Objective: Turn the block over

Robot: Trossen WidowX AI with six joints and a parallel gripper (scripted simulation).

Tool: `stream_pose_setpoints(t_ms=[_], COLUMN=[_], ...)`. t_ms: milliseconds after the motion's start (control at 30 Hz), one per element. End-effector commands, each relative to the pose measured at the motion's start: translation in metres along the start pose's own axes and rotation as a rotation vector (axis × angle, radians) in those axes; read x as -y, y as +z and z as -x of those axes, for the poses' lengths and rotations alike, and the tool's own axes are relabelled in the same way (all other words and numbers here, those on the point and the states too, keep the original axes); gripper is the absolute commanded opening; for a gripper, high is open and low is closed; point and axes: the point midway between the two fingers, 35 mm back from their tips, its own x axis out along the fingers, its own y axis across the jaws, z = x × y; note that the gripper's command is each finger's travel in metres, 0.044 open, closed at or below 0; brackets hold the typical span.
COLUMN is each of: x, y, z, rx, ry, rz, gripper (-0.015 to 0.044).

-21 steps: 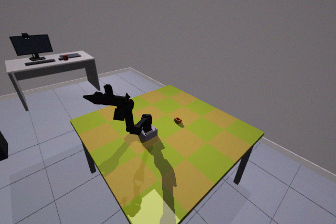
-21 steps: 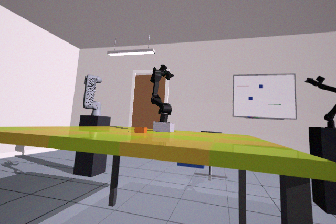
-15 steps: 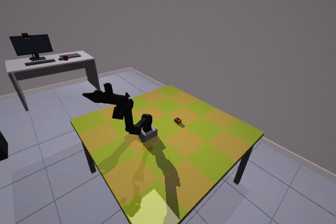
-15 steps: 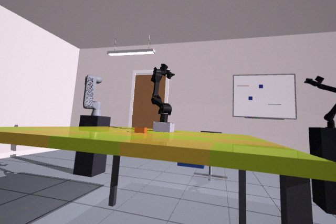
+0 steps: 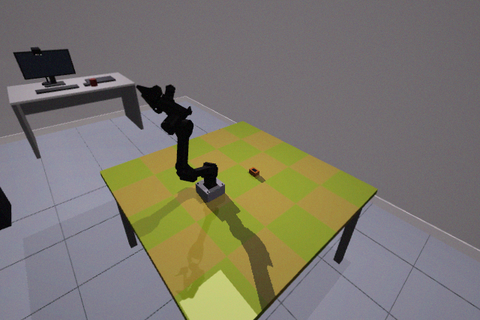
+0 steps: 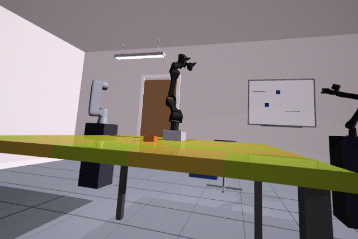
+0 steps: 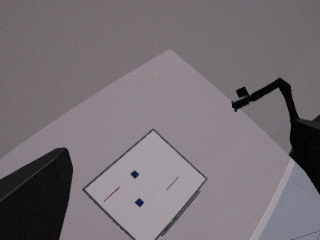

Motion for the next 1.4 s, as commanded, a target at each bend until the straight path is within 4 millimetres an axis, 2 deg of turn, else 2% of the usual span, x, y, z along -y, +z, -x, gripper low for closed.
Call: stream_pose_setpoints(t_ms=[0, 67, 233, 367, 567, 733, 933, 1067, 1300, 1367], x=[0.018, 0.030, 0.067, 0.105, 0.169, 0.220, 0.277, 0.322, 0.370, 0.390], y=[0.054, 0.086, 0.149, 0.202, 0.276, 0.324, 0.361, 0.379, 0.387, 0.387], z=[-0.001, 0.002, 0.007, 0.020, 0.056, 0.102, 0.165, 0.217, 0.278, 0.306], rx=[0.110, 0.173, 0.323, 0.458, 0.657, 0.835, 0.999, 1.109, 1.169, 1.175], ry=[0.014, 0.028, -0.032, -0.111, -0.277, -0.421, -0.627, -0.750, -0.980, -1.096], rz=[-0.023, -0.047, -0.023, 0.005, 0.049, 0.055, 0.063, 0.001, -0.012, -0.017], gripper=[0.0440, 0.0440, 0.0440, 0.0440, 0.0440, 0.0440, 0.0440, 0.0440, 0.0440, 0.0440])
